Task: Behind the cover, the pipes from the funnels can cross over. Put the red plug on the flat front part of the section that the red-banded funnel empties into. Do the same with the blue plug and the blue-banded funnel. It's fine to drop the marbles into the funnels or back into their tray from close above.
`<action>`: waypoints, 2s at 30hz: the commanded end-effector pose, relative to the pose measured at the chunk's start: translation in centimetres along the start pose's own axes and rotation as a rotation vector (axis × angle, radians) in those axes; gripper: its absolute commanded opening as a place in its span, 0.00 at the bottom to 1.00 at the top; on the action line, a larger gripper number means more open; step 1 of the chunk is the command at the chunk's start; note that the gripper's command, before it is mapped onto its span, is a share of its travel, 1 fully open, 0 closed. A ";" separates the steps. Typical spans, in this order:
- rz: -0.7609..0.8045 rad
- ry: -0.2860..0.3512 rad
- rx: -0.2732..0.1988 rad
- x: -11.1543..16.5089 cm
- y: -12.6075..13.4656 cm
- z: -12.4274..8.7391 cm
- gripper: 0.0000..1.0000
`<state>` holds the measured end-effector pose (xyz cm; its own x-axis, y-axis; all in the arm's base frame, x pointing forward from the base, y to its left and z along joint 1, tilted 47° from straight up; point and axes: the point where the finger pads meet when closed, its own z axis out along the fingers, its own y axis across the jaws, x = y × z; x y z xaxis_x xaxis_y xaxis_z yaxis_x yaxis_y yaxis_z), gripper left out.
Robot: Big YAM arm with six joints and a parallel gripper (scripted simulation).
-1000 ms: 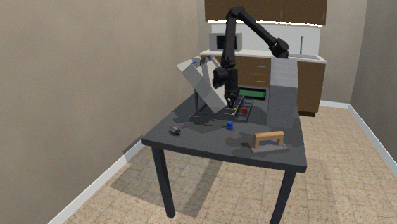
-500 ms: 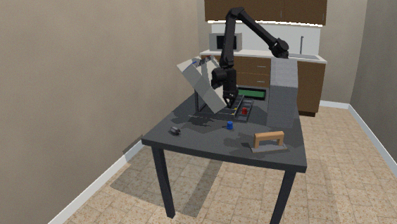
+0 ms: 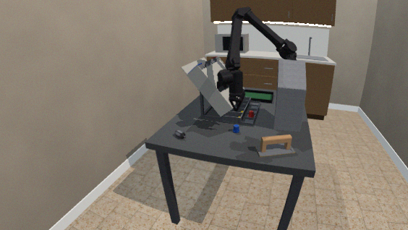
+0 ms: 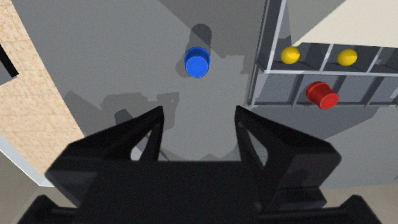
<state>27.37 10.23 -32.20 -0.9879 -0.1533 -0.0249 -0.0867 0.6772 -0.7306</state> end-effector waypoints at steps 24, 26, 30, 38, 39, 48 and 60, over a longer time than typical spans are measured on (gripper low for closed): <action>0.008 -0.009 -0.009 -1.0 0.8 1.2 0.63; 0.007 -0.009 -0.008 -0.9 0.8 2.1 0.63; 0.006 -0.007 -0.006 -0.9 0.8 4.4 0.63; 0.004 -0.005 -0.004 -0.8 0.8 7.7 0.63; 0.024 -0.025 -0.017 -2.2 0.7 7.1 0.63; -0.003 -0.018 -0.008 -1.0 0.7 8.2 0.63; 0.001 -0.018 -0.008 -1.0 0.7 8.2 0.63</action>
<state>28.60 4.52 -38.27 -0.9872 -0.1587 -0.0180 -0.0950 0.6744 -0.7322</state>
